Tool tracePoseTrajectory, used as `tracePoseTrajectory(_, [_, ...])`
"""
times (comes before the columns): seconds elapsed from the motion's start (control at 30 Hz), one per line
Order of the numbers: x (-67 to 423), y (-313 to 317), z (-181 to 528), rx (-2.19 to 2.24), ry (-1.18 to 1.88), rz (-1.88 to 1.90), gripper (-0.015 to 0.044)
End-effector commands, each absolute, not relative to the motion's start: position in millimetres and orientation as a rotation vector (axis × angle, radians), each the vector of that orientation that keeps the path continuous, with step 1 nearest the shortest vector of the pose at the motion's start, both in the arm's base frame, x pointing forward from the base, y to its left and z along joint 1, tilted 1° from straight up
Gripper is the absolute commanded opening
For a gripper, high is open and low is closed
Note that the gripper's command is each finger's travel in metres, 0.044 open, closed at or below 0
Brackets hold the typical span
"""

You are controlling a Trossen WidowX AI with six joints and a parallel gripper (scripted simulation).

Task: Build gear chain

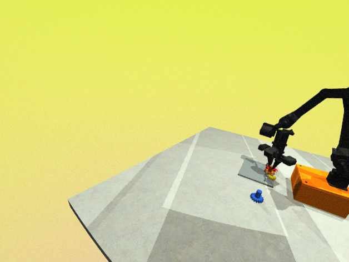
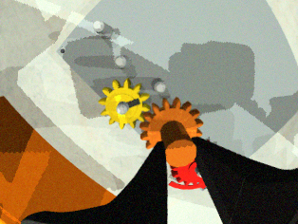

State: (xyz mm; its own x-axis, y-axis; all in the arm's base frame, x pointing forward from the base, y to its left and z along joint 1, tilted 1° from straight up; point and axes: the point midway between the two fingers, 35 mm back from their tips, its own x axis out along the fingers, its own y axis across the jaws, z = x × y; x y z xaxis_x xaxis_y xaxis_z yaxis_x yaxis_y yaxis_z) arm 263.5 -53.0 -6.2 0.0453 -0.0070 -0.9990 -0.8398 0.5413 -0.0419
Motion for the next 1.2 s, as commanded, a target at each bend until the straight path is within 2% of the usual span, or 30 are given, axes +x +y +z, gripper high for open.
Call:
tracePoseTrajectory(0.0, [264, -53, -8, -0.786, 1.394, 0.742, 0.0000])
tracePoseTrajectory(0.1, [264, -52, -8, -0.750, 1.407, 0.708, 0.0000])
tracePoseTrajectory(0.27, [264, -52, -6, -0.710, 1.420, 0.670, 0.0131])
tracePoseTrajectory(0.3, [264, -52, -5, -0.697, 1.424, 0.657, 0.0140])
tracePoseTrajectory(0.73, [262, -52, 42, -0.657, 1.436, 0.618, 0.0140])
tracePoseTrajectory(0.9, [256, -51, 80, -0.661, 1.435, 0.625, 0.0271])
tracePoseTrajectory(1.1, [256, -51, 80, -0.661, 1.435, 0.625, 0.0429])
tracePoseTrajectory(1.17, [256, -51, 80, -0.661, 1.435, 0.625, 0.0440])
